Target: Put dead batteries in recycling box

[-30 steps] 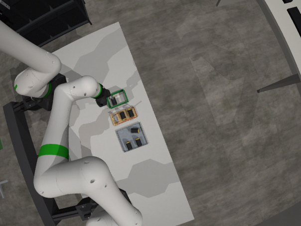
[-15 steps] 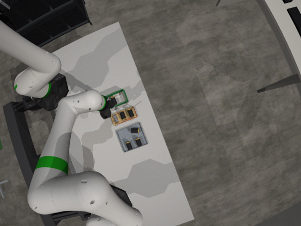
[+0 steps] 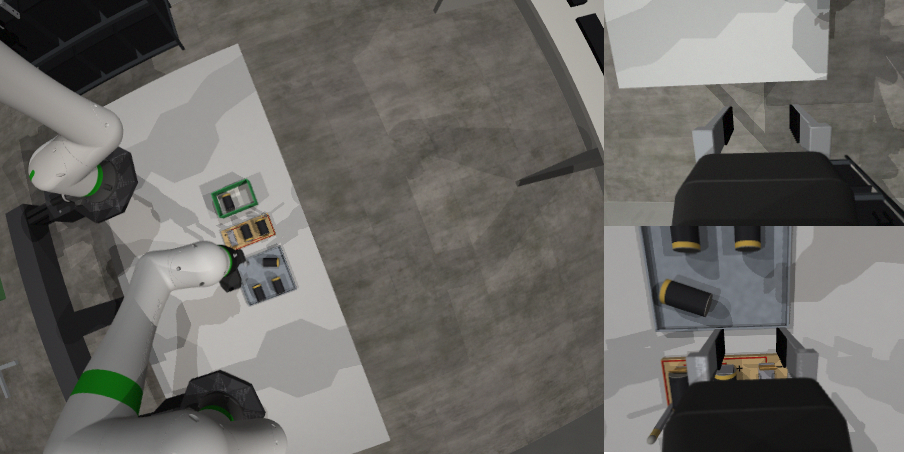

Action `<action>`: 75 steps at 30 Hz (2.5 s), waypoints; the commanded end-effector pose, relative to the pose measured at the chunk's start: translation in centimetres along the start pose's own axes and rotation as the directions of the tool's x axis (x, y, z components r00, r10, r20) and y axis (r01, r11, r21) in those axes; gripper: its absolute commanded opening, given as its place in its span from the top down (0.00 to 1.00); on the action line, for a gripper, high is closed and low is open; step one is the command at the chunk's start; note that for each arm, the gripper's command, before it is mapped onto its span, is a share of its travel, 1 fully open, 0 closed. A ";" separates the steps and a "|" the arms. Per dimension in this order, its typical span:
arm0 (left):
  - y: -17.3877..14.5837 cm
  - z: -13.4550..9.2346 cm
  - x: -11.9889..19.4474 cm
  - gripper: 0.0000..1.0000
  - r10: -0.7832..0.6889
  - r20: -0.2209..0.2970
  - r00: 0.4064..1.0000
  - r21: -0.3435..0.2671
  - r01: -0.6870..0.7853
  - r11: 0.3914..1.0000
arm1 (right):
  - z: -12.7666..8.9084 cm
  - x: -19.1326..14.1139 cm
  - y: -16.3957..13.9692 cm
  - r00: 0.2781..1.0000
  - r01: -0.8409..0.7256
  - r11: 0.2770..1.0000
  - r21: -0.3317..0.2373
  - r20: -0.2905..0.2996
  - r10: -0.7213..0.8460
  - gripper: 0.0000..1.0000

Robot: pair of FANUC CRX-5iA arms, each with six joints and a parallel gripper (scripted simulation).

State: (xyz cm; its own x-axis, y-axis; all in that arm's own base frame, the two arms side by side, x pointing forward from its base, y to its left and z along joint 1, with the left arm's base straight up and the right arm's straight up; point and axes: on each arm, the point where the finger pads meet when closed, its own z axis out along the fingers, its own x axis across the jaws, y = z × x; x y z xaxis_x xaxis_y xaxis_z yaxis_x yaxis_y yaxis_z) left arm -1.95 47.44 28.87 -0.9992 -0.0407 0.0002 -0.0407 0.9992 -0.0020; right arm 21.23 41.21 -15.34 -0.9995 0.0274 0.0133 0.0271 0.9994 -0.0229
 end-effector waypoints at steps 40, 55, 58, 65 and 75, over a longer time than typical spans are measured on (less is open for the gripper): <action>0.0 -0.1 0.0 0.00 0.000 0.000 1.000 -0.002 0.000 1.000 | -0.2 0.3 -12.5 1.000 0.002 1.000 -0.024 0.014 -0.002 0.10; 0.0 -0.1 0.0 0.00 0.000 0.000 1.000 -0.002 0.000 1.000 | 7.7 0.2 -12.3 1.000 0.002 1.000 -0.024 0.014 -0.001 0.10; 0.0 -0.1 0.0 0.00 0.000 0.000 1.000 -0.002 0.000 1.000 | 7.8 0.2 -12.3 1.000 0.002 1.000 -0.024 0.014 -0.001 0.10; 0.0 -0.1 0.0 0.00 0.000 0.000 1.000 -0.002 0.000 1.000 | 7.8 0.2 -12.3 1.000 0.002 1.000 -0.024 0.014 -0.001 0.10; 0.0 -0.1 0.0 0.00 0.000 0.000 1.000 -0.002 0.000 1.000 | 7.8 0.2 -12.3 1.000 0.002 1.000 -0.024 0.014 -0.001 0.10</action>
State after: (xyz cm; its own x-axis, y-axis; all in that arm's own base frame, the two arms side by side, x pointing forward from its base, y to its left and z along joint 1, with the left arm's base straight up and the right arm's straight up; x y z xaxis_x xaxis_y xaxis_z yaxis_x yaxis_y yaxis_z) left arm -1.95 47.44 28.87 -0.9992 -0.0407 0.0002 -0.0407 0.9992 -0.0020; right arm 20.52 28.67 -22.87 -0.9997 0.0258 0.0003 0.0258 0.9997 -0.0003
